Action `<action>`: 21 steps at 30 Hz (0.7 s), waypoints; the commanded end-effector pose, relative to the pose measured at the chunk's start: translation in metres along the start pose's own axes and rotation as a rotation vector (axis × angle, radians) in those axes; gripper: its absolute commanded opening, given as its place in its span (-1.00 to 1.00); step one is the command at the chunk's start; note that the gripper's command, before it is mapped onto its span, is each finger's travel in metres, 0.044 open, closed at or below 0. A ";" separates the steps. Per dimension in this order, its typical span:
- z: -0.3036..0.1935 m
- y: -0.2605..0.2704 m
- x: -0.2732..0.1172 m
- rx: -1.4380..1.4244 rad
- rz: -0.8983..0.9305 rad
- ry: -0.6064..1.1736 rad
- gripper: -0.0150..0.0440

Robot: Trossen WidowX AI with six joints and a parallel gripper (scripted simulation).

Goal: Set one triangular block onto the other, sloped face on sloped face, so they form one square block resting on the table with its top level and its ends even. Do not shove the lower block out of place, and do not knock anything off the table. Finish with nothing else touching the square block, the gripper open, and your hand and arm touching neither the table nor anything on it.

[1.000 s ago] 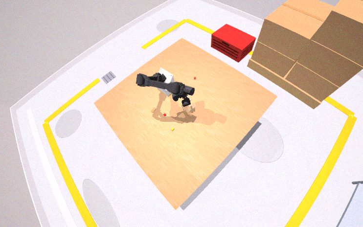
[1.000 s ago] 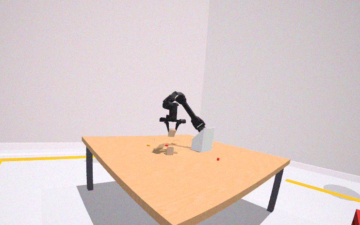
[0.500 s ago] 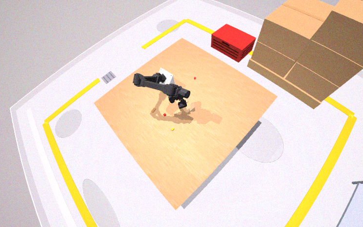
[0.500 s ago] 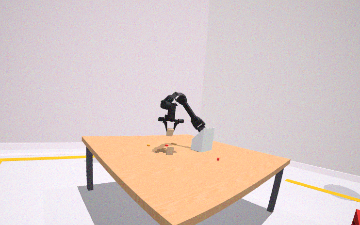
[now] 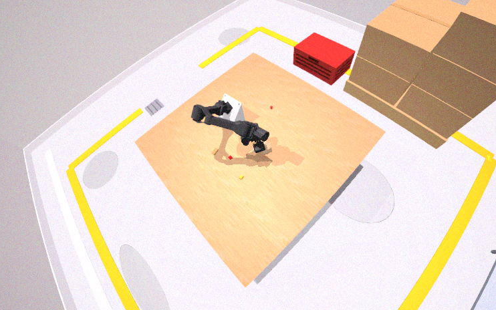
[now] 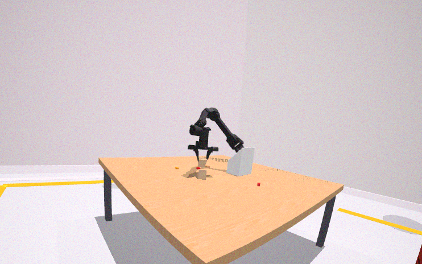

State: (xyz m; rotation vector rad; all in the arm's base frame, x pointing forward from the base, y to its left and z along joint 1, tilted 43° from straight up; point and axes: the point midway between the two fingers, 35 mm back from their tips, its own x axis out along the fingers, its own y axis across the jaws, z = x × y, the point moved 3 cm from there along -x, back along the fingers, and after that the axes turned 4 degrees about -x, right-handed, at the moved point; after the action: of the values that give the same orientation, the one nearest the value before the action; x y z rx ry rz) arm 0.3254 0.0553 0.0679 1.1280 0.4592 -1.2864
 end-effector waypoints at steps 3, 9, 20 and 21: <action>-0.003 -0.001 0.012 -0.007 0.000 0.001 -0.49; -0.011 0.001 0.034 -0.007 0.001 0.000 -0.49; -0.011 0.001 0.036 -0.010 0.001 -0.004 -0.49; -0.011 0.001 0.036 -0.010 0.001 -0.004 -0.49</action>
State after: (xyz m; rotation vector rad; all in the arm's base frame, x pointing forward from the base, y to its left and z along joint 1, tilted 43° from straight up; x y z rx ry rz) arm 0.3399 0.0459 0.0361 1.1225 0.4573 -1.2851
